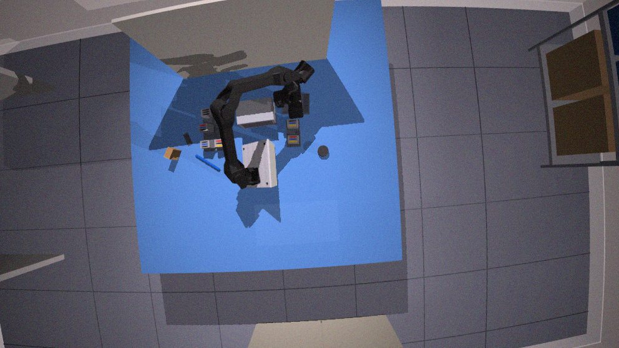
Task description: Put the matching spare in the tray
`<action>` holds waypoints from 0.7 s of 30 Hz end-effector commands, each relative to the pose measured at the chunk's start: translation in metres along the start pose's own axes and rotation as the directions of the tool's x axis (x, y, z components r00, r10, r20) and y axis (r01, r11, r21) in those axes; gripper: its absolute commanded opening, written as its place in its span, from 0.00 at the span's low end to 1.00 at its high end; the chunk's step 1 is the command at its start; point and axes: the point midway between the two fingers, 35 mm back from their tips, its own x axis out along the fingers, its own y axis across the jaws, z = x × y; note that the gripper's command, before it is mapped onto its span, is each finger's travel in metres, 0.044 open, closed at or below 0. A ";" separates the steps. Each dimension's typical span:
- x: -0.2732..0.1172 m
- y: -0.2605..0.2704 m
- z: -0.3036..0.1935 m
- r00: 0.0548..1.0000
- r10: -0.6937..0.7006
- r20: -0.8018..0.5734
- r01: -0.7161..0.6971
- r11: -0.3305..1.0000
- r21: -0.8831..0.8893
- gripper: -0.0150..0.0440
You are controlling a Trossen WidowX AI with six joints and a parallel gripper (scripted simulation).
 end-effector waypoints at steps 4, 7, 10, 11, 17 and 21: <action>-0.001 0.000 0.000 1.000 -0.001 0.000 0.001 1.000 0.000 0.48; -0.001 0.000 0.000 1.000 -0.001 0.000 0.001 1.000 0.000 0.61; -0.001 0.000 0.000 1.000 -0.001 0.000 0.001 1.000 0.000 0.74; -0.001 0.000 0.000 1.000 -0.001 0.000 0.001 1.000 0.000 0.79; -0.012 -0.002 -0.001 1.000 -0.001 -0.001 0.001 1.000 0.001 1.00; -0.081 -0.002 -0.002 1.000 -0.003 -0.003 0.003 1.000 0.005 1.00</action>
